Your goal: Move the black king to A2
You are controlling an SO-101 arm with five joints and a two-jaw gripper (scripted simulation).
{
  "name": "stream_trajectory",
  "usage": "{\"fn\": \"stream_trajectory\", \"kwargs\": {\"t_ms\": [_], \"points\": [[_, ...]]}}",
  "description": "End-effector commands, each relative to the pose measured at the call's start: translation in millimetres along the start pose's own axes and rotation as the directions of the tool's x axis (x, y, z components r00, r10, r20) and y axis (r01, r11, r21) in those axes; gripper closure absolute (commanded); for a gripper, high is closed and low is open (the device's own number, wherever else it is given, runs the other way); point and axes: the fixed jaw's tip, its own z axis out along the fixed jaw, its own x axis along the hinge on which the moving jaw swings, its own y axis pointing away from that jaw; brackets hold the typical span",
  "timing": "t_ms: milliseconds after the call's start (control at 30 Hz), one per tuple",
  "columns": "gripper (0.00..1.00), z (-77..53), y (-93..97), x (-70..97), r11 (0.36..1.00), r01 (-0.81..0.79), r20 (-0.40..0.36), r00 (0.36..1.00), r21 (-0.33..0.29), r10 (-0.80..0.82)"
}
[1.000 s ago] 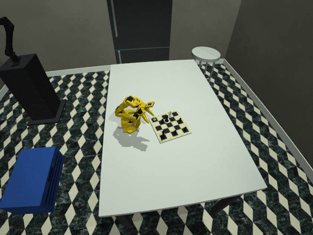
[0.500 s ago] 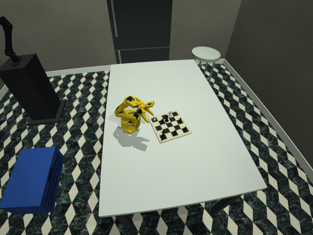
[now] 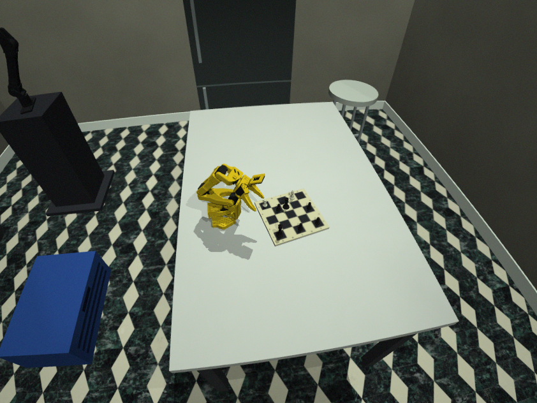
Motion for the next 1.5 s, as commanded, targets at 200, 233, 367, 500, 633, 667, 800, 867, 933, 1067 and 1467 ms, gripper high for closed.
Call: {"fn": "stream_trajectory", "kwargs": {"t_ms": [200,233,367,500,633,667,800,867,933,1067,1467], "points": [[0.60,0.9,2.0,2.6,1.000,-0.006,-0.024,1.000,-0.013,0.005],[0.61,0.5,2.3,1.8,1.000,-0.004,-0.028,1.000,-0.016,0.004],[0.62,-1.6,4.7,-3.1,0.999,0.005,-0.048,0.999,-0.032,-0.007],[0.64,-3.8,8.7,-11.7,0.998,0.021,-0.082,0.996,-0.059,-0.026],[0.67,-4.1,14.9,-24.3,0.994,0.043,-0.127,0.990,-0.097,-0.055],[0.67,-4.1,14.9,-24.3,0.994,0.043,-0.127,0.990,-0.097,-0.055],[0.70,-1.5,21.4,-35.7,0.989,0.063,-0.166,0.982,-0.131,-0.085],[0.72,2.0,26.9,-43.7,0.985,0.078,-0.194,0.975,-0.156,-0.108],[0.75,7.1,33.5,-51.6,0.979,0.093,-0.223,0.966,-0.181,-0.133],[0.79,22.1,49.9,-65.0,0.964,0.125,-0.279,0.941,-0.235,-0.190],[0.91,72.9,102.9,-69.3,0.912,0.199,-0.391,0.855,-0.358,-0.340]]}}
